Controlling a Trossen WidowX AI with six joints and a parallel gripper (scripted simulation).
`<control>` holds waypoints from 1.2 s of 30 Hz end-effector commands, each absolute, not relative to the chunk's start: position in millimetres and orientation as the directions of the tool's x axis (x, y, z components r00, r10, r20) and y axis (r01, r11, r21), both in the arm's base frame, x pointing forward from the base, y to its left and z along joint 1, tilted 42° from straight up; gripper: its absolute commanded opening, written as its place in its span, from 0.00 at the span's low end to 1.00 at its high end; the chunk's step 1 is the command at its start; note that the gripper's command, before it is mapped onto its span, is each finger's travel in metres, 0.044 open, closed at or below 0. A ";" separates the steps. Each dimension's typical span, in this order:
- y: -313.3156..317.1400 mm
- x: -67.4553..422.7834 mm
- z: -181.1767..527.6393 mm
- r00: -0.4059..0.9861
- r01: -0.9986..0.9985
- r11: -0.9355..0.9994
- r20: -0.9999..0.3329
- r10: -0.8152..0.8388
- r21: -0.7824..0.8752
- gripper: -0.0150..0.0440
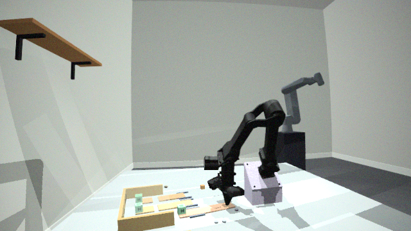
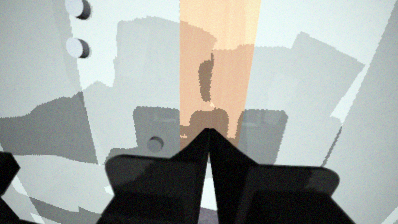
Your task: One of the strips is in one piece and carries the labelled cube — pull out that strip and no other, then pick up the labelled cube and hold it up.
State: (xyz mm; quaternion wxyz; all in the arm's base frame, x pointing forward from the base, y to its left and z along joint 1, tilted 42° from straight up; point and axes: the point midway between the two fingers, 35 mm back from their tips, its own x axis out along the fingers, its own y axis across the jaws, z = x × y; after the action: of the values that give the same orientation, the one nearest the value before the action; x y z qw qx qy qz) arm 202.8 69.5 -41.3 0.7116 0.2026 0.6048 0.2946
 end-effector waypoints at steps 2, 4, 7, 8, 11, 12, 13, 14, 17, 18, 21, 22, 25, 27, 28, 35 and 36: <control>72.6 191.3 -44.4 0.062 -0.162 0.742 -0.744 0.666 0.651 0.25; 72.6 191.3 -44.4 0.062 -0.162 0.742 -0.744 0.666 0.651 0.25; 58.7 203.6 -31.0 0.083 -0.169 0.746 -0.745 0.662 0.644 0.25; 51.2 203.3 -22.9 0.075 -0.166 0.746 -0.746 0.661 0.645 0.25; 41.0 201.8 -9.9 0.063 -0.162 0.744 -0.745 0.664 0.649 0.25; 41.0 201.8 -9.9 0.063 -0.162 0.744 -0.745 0.664 0.649 0.25; 41.0 201.8 -9.9 0.063 -0.162 0.744 -0.745 0.664 0.649 0.25; 41.2 203.4 -9.9 0.063 -0.163 0.744 -0.745 0.664 0.648 0.30; 42.7 222.2 -7.6 0.064 -0.174 0.743 -0.745 0.664 0.647 0.43; 42.8 227.1 -6.0 0.064 -0.175 0.743 -0.745 0.664 0.646 0.48; 42.7 236.2 -3.9 0.065 -0.176 0.742 -0.745 0.664 0.646 0.61; 42.5 240.9 -2.7 0.065 -0.176 0.742 -0.745 0.664 0.646 0.65; 42.1 252.5 0.5 0.066 -0.177 0.742 -0.745 0.664 0.646 0.79; 41.8 260.4 2.5 0.066 -0.177 0.742 -0.745 0.664 0.646 0.88; 41.7 264.5 3.6 0.066 -0.177 0.742 -0.745 0.664 0.646 0.92; 40.9 291.9 10.9 0.068 -0.178 0.742 -0.745 0.664 0.646 1.00; 40.8 296.1 12.0 0.068 -0.179 0.742 -0.745 0.664 0.646 1.00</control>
State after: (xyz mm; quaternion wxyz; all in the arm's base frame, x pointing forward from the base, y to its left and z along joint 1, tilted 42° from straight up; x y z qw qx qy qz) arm 285.4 40.1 9.5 0.7049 0.1957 0.6128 0.2988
